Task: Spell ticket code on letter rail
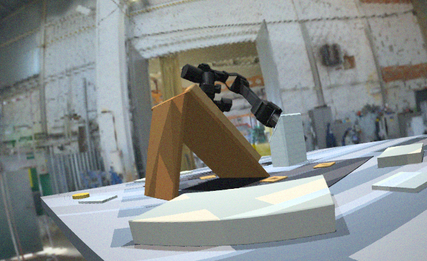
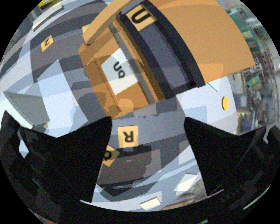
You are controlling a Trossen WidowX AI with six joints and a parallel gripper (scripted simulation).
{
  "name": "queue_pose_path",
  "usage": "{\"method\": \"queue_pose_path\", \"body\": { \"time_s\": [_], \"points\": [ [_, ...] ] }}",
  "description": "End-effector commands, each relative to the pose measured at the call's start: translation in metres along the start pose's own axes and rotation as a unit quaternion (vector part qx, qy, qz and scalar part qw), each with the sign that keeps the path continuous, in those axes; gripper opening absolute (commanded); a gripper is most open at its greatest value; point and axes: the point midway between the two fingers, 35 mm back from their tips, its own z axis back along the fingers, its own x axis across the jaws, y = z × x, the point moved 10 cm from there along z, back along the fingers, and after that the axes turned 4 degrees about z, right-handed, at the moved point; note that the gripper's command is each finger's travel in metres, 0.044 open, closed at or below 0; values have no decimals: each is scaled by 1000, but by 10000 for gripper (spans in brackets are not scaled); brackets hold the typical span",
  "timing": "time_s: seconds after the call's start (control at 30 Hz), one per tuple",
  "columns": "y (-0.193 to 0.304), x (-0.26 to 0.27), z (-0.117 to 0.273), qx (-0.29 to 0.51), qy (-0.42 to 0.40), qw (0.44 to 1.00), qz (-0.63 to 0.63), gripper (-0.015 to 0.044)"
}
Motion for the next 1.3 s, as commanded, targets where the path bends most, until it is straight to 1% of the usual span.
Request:
{"method": "queue_pose_path", "body": {
  "time_s": [0.0, 0.2, 0.33, 0.7, 0.97, 1.27],
  "points": [
    [34, 11, -31, 56, -24, 993, -101, 340],
    [86, 41, -70, 148, -57, 955, -252, 340],
    [111, 65, -85, 201, -73, 919, -330, 340],
    [112, 64, -88, 203, -74, 918, -334, 340],
    [121, 71, -117, 204, -74, 917, -333, 340],
    [122, 71, -118, 204, -74, 918, -333, 340]
  ]
}}
